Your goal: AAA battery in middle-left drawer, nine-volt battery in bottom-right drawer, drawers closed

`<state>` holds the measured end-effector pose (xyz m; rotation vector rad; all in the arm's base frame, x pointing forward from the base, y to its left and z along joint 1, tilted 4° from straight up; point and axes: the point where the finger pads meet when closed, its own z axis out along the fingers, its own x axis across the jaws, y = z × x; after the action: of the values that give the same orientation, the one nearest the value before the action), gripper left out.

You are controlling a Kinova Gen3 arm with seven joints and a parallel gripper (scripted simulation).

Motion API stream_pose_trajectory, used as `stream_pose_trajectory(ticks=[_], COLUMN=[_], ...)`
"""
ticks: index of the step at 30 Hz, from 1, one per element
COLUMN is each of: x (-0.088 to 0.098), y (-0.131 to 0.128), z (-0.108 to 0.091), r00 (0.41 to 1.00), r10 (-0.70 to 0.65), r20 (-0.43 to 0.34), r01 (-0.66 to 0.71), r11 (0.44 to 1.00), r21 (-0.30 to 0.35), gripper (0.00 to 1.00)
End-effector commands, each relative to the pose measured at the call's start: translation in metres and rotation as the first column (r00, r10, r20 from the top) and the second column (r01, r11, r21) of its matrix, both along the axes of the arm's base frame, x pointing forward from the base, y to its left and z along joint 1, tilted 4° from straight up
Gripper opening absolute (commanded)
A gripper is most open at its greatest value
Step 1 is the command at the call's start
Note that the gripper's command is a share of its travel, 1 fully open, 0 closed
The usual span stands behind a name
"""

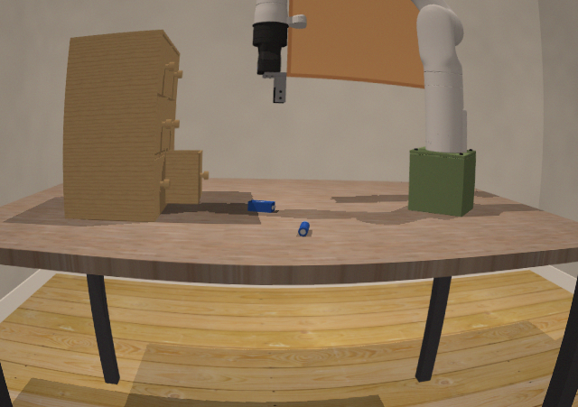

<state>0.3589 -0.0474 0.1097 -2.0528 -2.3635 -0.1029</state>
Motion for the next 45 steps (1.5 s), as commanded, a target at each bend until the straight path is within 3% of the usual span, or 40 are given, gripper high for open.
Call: stream_pose_trajectory(ticks=[1,10,21,26,31,36,38,45], x=[0.0,-0.001,-0.003,-0.003,-0.002,0.003,0.003,0.013], y=[0.0,-0.001,-0.005,-0.008,-0.009,-0.006,-0.006,0.007], z=[0.0,-0.003,-0.016,-0.027,-0.041,-0.055,-0.055,-0.077], r00=[1.0,0.999,0.964,0.89,0.745,0.518,0.518,0.096], r10=[0.002,0.054,0.267,0.455,0.665,0.852,0.852,0.992], r20=[0.001,-0.001,-0.016,-0.033,-0.054,-0.073,-0.073,-0.082], r01=[-0.002,-0.054,-0.267,-0.457,-0.667,-0.855,-0.855,-0.994], r11=[1.0,0.999,0.963,0.888,0.742,0.514,0.514,0.091], r21=[-0.001,-0.009,-0.038,-0.055,-0.066,-0.067,-0.067,-0.057], gripper=[0.67,0.67,0.67,0.67,0.67,0.67,0.67,0.67])
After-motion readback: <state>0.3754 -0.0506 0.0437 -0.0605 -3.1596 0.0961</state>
